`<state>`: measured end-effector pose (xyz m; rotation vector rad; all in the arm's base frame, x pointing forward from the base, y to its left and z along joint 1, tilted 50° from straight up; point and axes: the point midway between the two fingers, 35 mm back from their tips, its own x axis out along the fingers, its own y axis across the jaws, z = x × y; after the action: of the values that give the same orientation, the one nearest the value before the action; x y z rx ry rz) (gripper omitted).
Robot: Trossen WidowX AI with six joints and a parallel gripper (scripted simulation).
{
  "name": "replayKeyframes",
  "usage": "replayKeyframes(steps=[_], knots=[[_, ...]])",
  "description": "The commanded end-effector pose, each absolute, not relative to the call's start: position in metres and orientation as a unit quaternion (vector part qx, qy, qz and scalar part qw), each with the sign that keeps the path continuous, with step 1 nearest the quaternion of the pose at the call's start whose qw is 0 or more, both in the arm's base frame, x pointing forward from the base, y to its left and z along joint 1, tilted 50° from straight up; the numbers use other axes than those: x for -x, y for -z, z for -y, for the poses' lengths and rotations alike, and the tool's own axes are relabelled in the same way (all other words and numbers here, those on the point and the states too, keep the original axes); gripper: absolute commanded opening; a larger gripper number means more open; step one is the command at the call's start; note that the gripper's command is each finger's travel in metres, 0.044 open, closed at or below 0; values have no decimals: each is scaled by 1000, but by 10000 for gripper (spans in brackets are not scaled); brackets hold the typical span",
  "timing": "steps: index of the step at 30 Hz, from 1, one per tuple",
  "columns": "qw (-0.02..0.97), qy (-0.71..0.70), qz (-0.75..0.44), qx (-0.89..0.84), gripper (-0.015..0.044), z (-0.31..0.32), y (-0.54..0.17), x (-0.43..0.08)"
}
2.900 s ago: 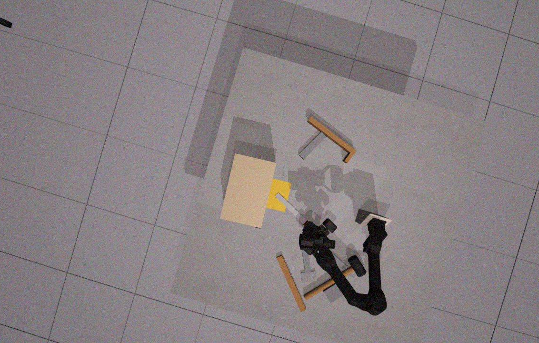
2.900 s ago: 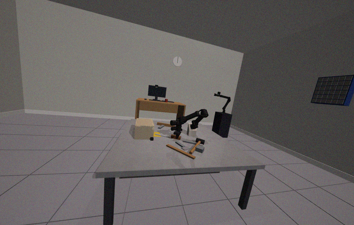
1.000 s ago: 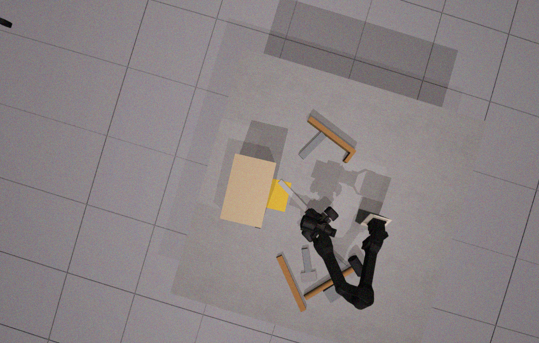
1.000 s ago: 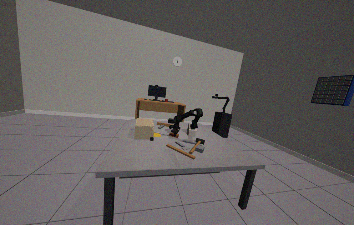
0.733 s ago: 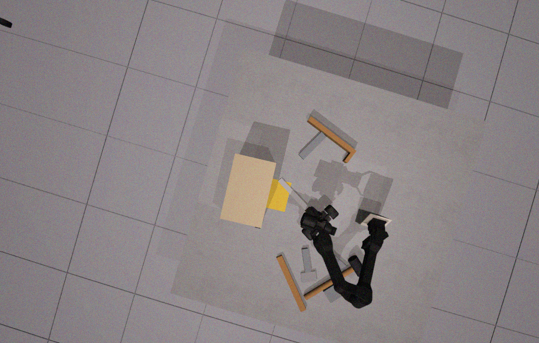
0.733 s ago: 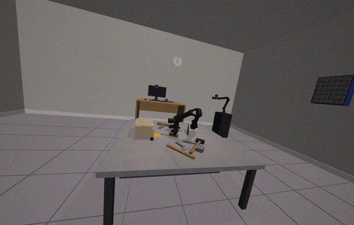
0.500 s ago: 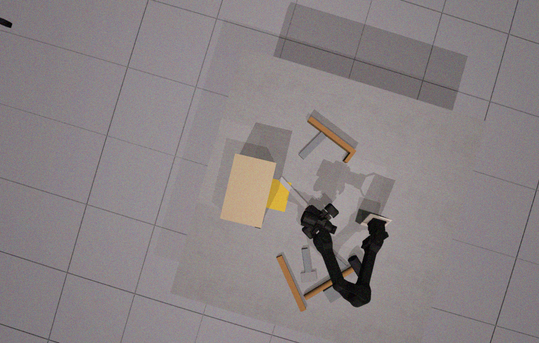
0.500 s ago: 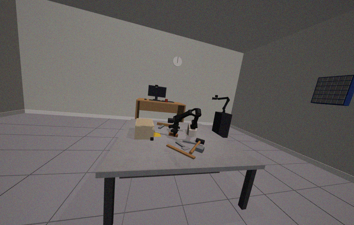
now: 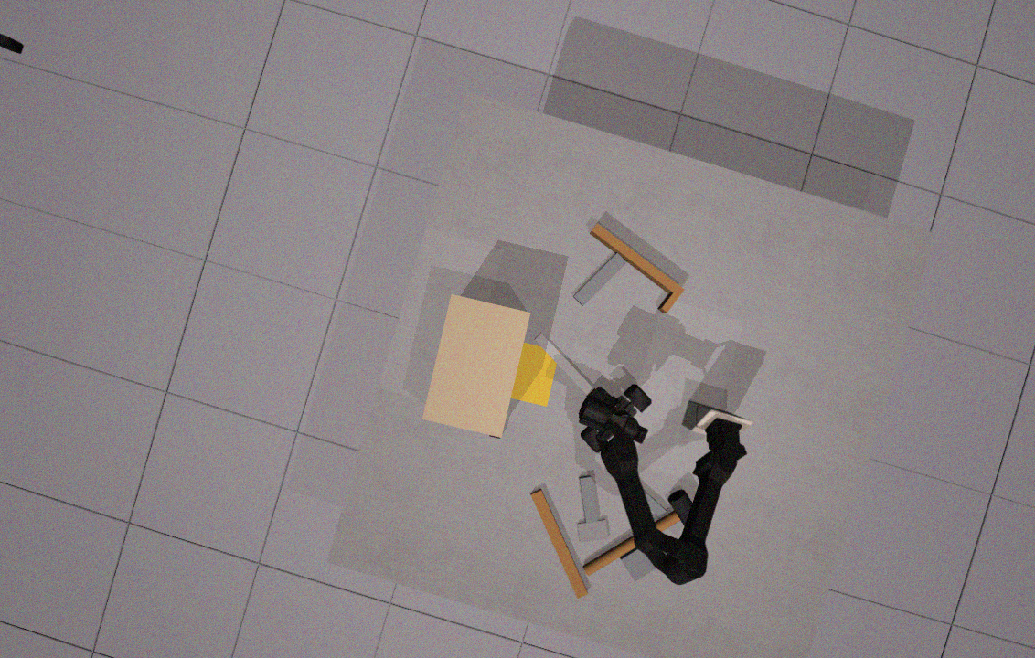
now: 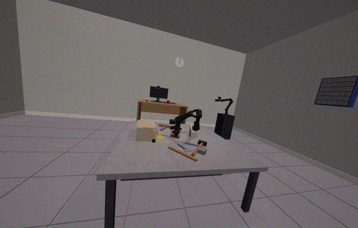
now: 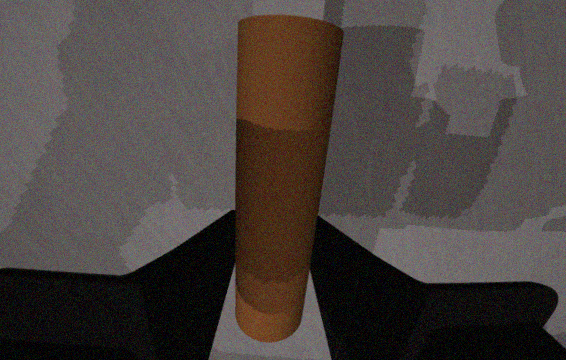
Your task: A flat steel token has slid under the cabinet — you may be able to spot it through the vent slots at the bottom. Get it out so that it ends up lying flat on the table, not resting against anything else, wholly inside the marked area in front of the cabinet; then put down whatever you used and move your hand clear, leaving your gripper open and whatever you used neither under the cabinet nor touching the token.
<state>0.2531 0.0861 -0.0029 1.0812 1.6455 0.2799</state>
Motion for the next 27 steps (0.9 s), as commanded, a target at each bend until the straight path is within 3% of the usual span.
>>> replayKeyframes(steps=[1,27], knots=[[547,-116,-692,-457,0,-81,7,-257],[547,-115,-692,-457,0,-64,25,-263]])
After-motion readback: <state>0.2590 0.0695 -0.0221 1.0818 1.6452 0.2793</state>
